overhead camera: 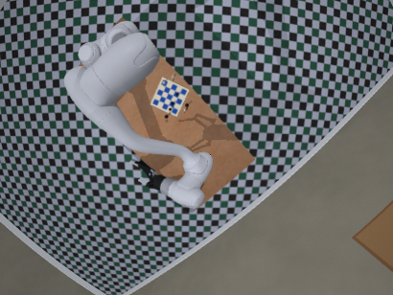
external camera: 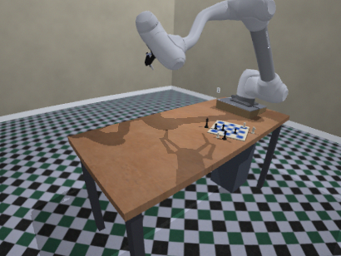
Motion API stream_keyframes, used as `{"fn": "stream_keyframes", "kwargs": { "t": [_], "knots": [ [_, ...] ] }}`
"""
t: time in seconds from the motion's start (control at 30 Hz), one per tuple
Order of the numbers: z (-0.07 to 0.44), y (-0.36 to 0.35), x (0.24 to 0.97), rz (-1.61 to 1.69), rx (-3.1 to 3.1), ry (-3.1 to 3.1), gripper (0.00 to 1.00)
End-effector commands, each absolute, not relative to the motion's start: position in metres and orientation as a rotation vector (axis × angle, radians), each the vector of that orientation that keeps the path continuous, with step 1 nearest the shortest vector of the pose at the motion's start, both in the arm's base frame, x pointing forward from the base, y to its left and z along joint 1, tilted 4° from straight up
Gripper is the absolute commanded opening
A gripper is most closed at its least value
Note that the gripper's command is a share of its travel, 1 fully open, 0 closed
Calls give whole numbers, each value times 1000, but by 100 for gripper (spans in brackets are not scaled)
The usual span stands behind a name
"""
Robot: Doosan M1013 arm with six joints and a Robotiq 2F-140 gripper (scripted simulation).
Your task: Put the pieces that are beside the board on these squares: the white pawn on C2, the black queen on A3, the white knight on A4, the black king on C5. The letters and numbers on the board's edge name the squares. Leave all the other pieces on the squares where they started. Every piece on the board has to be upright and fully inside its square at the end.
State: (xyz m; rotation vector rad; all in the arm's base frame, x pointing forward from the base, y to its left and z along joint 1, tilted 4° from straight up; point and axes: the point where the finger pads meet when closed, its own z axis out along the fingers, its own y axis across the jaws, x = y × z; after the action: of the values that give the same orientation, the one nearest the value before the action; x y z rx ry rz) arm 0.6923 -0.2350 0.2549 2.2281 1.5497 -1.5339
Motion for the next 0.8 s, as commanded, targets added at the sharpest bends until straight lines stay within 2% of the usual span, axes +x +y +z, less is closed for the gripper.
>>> {"fn": "stream_keyframes", "kwargs": {
  "t": [0.0, 0.6, 0.77],
  "knots": [
    [255, -235, 692, -1534, 2228, 1550, 100],
    [255, -234, 693, -1535, 2227, 1555, 100],
    [242, -209, 713, -1577, 2184, 1717, 100]
  ]
}}
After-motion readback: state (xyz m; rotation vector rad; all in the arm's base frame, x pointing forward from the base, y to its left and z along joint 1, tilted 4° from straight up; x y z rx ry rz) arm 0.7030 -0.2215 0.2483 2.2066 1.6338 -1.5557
